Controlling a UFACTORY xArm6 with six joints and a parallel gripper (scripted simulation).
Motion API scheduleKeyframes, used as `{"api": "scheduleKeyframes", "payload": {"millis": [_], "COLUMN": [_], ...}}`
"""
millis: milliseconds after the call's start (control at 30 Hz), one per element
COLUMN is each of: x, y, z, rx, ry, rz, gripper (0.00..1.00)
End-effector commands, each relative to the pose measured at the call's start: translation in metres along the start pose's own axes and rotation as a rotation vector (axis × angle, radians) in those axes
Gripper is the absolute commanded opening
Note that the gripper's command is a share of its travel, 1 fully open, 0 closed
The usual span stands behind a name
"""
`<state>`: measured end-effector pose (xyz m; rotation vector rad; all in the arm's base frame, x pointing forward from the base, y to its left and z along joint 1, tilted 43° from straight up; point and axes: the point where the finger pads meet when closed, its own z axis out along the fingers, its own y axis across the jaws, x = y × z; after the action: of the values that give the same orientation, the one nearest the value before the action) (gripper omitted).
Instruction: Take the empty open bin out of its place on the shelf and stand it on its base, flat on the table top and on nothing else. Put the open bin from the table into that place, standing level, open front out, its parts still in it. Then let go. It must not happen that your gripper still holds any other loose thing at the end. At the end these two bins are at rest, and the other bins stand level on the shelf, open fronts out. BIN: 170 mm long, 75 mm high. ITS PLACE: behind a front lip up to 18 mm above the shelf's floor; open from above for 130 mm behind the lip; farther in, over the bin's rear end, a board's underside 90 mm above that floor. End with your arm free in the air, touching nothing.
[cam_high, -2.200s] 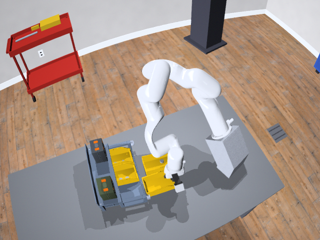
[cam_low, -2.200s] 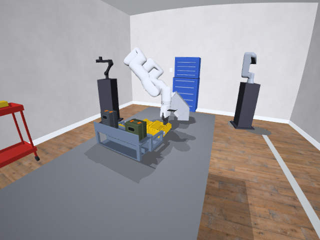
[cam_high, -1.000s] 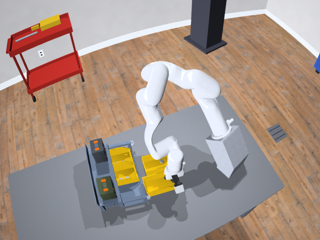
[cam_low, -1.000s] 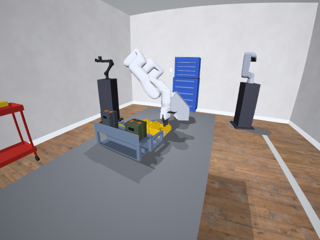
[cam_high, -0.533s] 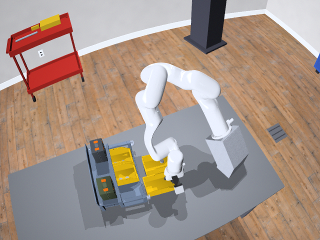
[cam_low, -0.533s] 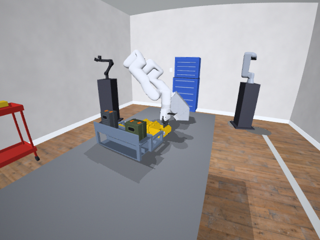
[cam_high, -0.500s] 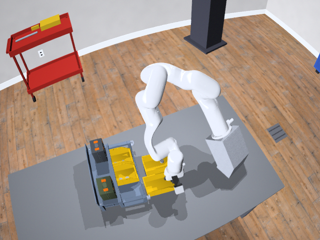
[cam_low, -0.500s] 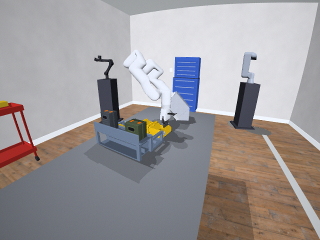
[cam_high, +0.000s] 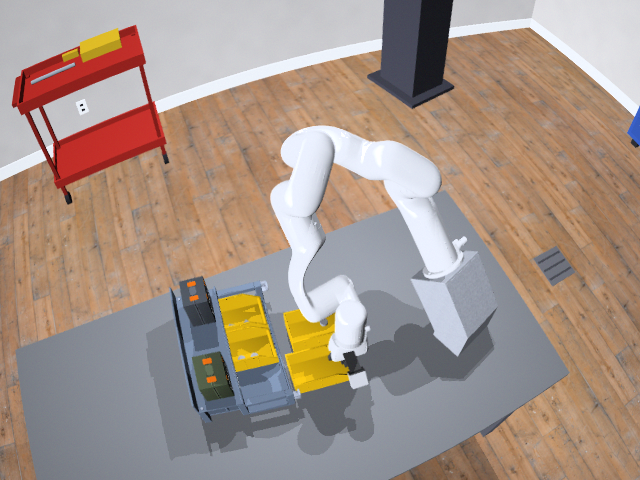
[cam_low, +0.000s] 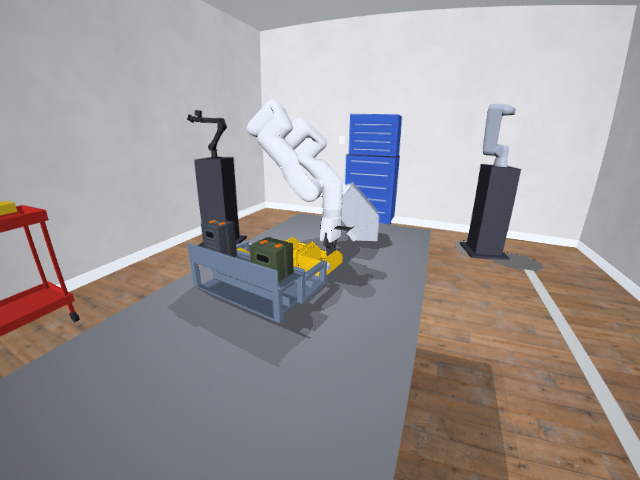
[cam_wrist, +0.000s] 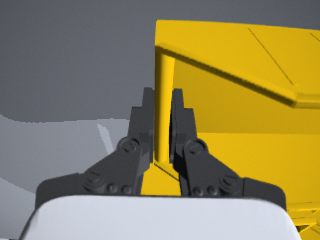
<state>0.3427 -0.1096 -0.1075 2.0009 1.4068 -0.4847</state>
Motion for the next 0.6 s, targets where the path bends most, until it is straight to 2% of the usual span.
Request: {"api": "scheduleKeyframes", "payload": {"millis": [0, 33, 567], "x": [0.0005, 0.0005, 0.0005], "y": [0.0008, 0.0008, 0.0008], "z": [-0.0006, -0.0006, -0.0006], "rx": [-0.002, -0.002, -0.002], "ry": [0.001, 0.001, 0.001], "rz": [0.000, 0.000, 0.000], "gripper": [0.00, 0.95, 0.95]}}
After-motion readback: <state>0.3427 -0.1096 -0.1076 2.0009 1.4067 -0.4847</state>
